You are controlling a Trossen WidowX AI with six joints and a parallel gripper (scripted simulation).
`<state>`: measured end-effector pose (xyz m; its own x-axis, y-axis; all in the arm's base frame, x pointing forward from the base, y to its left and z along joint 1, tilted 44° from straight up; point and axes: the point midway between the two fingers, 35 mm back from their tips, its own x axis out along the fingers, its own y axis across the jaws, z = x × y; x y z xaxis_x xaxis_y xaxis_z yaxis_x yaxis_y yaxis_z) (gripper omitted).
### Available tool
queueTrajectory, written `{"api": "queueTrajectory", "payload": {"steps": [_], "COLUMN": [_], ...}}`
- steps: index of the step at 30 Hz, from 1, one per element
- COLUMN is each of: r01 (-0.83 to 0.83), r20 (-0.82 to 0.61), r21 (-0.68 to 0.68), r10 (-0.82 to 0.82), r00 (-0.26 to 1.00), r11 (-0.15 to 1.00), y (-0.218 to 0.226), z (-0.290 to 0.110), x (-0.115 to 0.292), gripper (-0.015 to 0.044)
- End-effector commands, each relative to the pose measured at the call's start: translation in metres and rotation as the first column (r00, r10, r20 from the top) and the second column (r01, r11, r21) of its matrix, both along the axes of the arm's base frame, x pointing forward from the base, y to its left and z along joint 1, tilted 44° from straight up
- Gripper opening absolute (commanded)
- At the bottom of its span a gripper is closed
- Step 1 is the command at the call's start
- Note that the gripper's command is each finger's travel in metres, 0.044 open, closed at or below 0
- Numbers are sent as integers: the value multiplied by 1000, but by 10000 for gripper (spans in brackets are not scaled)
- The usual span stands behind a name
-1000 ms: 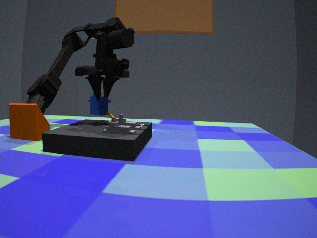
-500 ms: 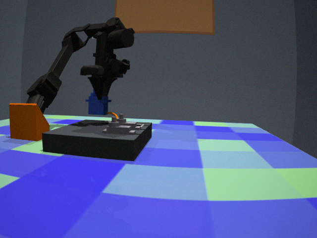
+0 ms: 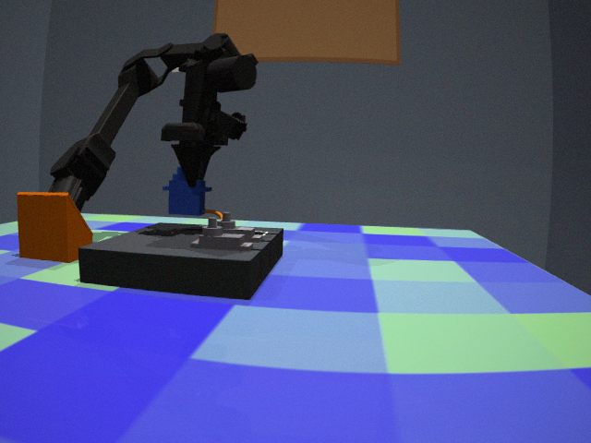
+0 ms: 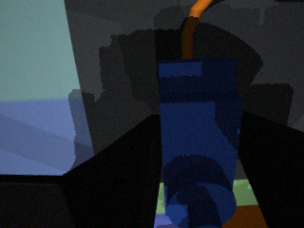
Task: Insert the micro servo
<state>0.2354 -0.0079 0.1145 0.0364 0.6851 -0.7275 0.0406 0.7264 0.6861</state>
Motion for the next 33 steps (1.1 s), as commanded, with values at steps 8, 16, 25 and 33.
{"api": "queueTrajectory", "payload": {"steps": [8, 16, 25, 33], "r01": [7, 7, 7, 7], "r20": [18, 20, 22, 22], "r21": [-4, -4, -4, -3], "r10": [-7, -7, -7, -7], "r00": [1000, 1000, 1000, 1000], "r11": [1000, 1000, 1000, 1000], "y": [-5, -6, -8, -3], "z": [4, 5, 5, 1], "x": [46, 77, 101, 102], "gripper": [0, 0, 0, 0]}}
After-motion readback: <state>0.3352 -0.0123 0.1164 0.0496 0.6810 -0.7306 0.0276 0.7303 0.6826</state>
